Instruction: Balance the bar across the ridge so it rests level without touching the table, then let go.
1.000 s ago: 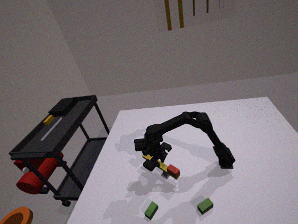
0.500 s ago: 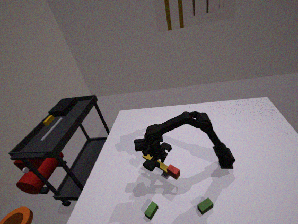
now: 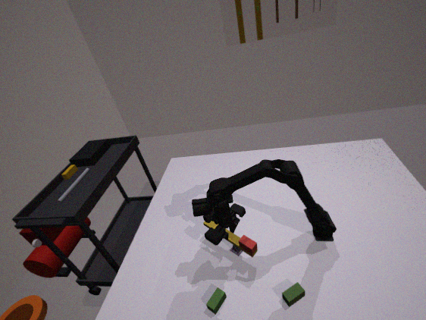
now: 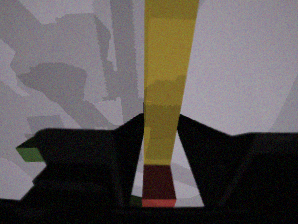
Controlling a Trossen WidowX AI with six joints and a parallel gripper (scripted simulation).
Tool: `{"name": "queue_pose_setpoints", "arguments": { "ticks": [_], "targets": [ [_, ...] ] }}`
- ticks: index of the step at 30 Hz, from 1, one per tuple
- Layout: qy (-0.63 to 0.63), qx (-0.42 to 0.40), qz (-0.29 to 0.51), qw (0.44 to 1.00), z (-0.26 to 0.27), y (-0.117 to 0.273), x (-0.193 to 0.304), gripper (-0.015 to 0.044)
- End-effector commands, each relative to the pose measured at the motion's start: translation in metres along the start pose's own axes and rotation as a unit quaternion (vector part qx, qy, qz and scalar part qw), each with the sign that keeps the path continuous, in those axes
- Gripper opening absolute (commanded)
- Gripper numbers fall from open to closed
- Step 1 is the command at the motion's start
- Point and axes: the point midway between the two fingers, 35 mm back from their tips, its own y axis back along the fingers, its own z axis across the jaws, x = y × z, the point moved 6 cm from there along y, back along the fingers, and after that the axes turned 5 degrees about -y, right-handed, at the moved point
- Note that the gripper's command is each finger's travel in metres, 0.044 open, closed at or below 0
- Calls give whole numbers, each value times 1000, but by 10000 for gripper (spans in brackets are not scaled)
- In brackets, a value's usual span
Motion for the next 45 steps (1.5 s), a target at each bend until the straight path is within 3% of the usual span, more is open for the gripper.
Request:
{"name": "queue_pose_setpoints", "arguments": {
  "ticks": [1, 45],
  "targets": [
    [1, 1, -1, 1000, 0, -1, 0, 0],
    [1, 1, -1, 1000, 0, -5, 0, 0]
  ]
}}
